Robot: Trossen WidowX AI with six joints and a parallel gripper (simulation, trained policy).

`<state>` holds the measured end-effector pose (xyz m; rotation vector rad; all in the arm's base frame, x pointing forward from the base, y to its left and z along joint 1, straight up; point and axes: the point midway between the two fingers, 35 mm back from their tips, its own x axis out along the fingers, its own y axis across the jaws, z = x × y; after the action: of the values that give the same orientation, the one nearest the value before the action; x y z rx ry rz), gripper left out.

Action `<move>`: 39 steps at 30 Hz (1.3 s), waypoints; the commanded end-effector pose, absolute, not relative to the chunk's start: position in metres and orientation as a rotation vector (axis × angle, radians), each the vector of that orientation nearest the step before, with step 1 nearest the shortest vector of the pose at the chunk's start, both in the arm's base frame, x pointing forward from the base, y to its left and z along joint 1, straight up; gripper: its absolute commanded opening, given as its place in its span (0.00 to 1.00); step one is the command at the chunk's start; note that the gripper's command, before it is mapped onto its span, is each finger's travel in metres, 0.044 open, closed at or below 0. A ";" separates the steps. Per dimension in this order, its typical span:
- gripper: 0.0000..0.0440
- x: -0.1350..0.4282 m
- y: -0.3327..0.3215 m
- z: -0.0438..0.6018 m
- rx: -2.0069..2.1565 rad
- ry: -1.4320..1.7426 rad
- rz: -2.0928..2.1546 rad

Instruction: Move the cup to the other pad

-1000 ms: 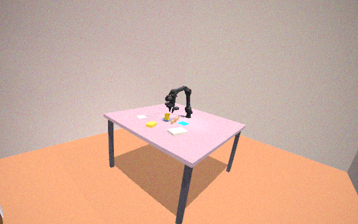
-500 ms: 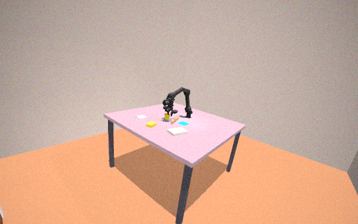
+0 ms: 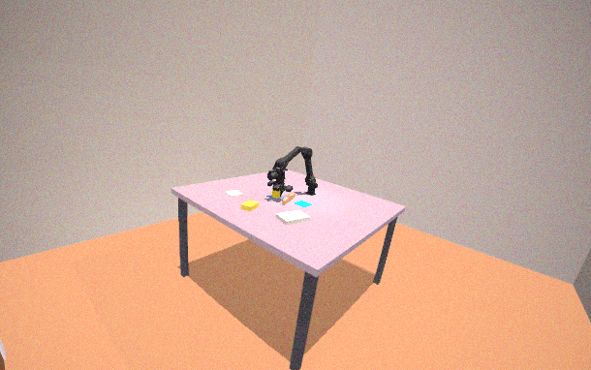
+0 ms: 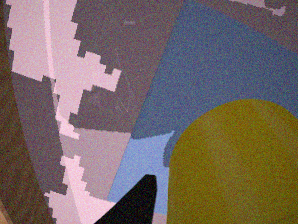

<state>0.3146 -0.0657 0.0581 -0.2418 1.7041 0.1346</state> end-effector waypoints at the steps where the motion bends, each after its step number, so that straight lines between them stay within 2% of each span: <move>1: 0.00 0.311 -0.066 0.055 -0.281 1.719 0.185; 19: 0.00 0.303 -0.046 0.102 -0.394 1.672 0.342; 39: 0.00 0.303 0.010 0.136 -0.507 1.567 0.434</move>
<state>0.3033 0.0006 0.1334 -0.4947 1.5832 0.4231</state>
